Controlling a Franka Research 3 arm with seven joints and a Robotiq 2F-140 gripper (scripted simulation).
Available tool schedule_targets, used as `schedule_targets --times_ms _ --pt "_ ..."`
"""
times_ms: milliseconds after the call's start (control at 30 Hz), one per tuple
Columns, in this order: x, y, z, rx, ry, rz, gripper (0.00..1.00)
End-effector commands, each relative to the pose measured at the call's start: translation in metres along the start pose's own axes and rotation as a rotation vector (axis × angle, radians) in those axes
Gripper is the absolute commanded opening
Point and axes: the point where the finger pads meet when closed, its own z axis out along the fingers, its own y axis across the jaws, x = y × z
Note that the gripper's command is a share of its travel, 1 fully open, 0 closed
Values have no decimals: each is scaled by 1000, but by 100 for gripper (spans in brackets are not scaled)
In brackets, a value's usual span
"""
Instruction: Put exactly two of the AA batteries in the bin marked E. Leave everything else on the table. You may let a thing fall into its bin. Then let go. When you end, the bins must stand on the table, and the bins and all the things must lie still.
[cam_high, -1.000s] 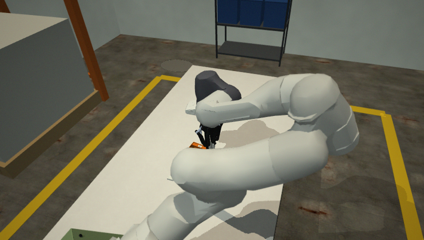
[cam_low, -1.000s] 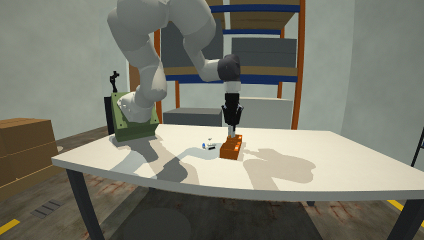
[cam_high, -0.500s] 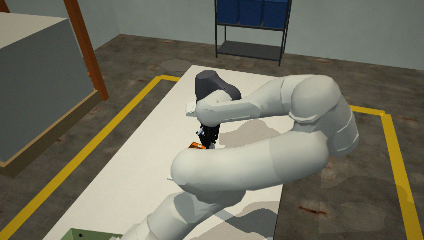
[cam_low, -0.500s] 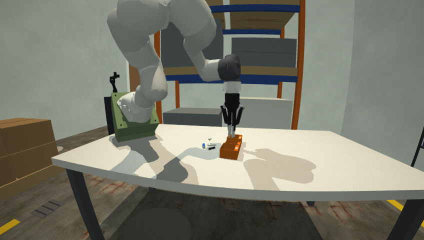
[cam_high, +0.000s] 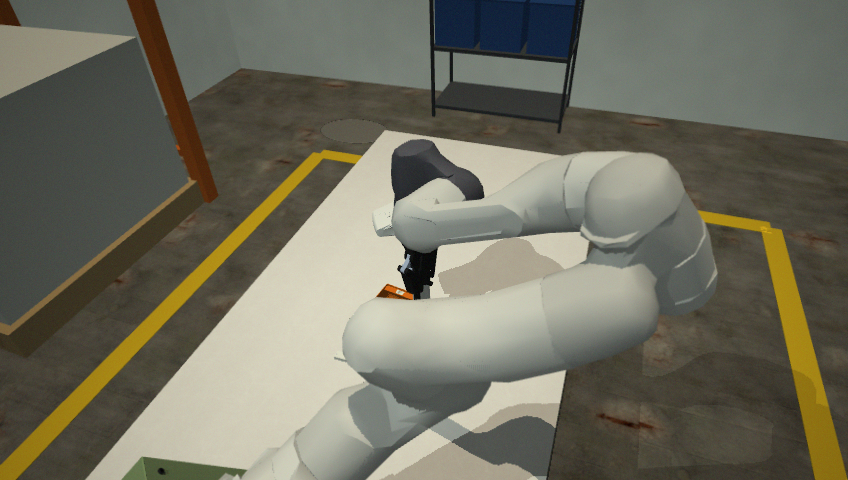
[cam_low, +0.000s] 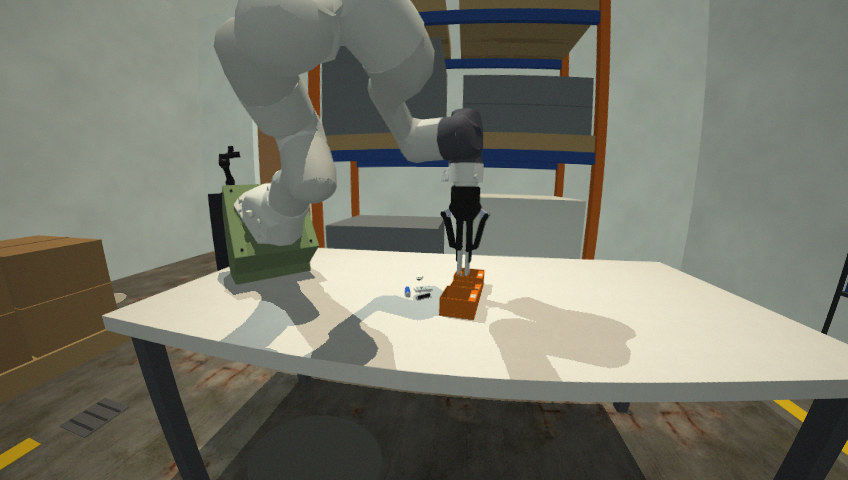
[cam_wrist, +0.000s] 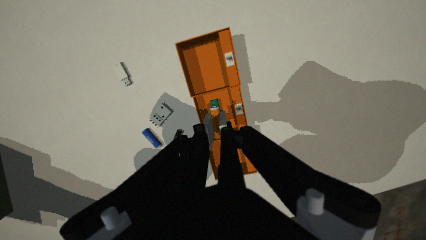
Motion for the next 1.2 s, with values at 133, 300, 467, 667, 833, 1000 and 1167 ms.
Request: schedule_targets --times_ms 133,300,467,667,833,1000,1167 --pt "-2 0 0 8 -3 -87 5" --pt "-1 0 0 8 -3 -87 5" --pt "-1 0 0 8 -3 -87 5" --pt "-1 0 10 8 -3 -87 5" --pt "-1 0 16 8 -3 -87 5" --pt "-1 -1 26 8 -3 -87 5" --pt "-1 -1 36 8 -3 -87 5"
